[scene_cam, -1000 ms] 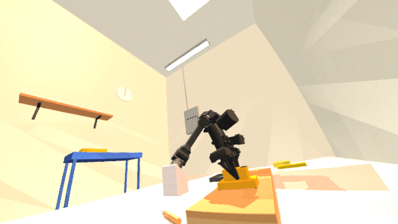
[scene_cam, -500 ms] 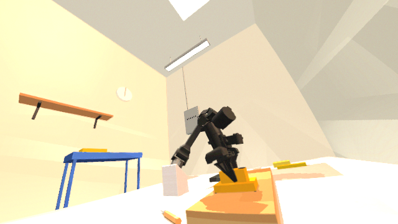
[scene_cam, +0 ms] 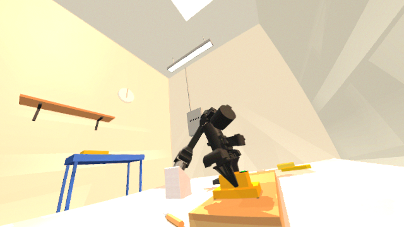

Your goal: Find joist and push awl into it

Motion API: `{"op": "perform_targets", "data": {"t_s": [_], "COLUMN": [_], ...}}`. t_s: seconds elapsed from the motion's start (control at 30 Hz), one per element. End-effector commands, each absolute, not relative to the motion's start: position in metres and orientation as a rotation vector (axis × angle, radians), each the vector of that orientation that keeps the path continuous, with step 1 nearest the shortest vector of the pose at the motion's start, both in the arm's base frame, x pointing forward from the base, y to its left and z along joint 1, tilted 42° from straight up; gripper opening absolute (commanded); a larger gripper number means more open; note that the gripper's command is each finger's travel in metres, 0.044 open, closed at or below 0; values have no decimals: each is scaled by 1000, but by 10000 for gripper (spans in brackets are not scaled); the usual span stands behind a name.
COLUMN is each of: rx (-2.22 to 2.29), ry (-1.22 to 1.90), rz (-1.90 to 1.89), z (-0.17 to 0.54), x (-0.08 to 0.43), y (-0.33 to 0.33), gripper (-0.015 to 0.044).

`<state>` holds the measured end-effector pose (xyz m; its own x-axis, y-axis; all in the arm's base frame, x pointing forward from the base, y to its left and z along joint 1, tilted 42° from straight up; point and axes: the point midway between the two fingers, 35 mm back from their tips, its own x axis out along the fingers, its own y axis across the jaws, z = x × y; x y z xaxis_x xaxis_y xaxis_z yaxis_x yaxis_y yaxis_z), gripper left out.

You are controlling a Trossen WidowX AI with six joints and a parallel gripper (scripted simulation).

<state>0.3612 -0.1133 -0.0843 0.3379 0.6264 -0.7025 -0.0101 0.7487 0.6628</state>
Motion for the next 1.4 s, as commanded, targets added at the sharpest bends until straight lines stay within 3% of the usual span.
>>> {"op": "perform_targets", "data": {"t_s": [0.0,1.37], "rx": [621,619], "ry": [1168,1166], "rz": [450,446], "z": [-91,-117], "x": [361,362], "y": [-120,-165], "gripper": [0,0]}}
